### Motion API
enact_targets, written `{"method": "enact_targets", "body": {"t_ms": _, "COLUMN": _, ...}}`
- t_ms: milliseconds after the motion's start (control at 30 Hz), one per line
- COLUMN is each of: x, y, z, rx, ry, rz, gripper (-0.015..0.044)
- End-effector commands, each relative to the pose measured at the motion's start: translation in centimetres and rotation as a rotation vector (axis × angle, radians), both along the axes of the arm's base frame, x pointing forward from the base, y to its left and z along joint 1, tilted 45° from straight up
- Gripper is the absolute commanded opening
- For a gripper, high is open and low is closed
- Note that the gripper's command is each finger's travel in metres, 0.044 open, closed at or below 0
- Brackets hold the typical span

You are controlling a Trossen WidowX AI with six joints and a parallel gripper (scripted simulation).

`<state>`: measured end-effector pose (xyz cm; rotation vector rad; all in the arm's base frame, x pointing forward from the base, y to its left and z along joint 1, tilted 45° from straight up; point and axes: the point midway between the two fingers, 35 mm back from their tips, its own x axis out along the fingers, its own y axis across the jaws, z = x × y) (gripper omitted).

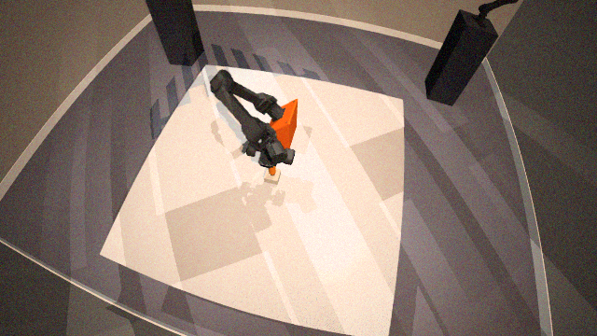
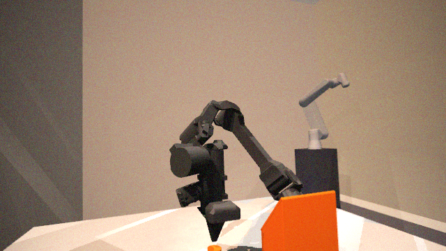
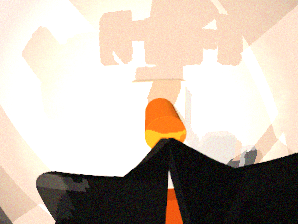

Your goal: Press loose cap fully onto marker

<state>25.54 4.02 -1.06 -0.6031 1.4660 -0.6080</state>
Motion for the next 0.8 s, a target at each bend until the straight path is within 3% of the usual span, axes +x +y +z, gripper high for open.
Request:
{"method": "enact_targets", "body": {"t_ms": 0, "x": -0.1, "y": -0.5, "z": -0.5, "rx": -0.005, "ry": 0.004, "rz": 0.004, "gripper": 0.0}}
{"method": "enact_targets", "body": {"t_ms": 633, "x": 0.2, "y": -1.3, "z": -1.4, "rx": 0.001, "ry": -0.005, "rz": 0.002, "gripper": 0.0}}
{"method": "enact_targets", "body": {"t_ms": 767, "x": 0.4, "y": 1.4, "z": 1.0, "rx": 0.006, "ry": -0.003, "rz": 0.004, "gripper": 0.0}}
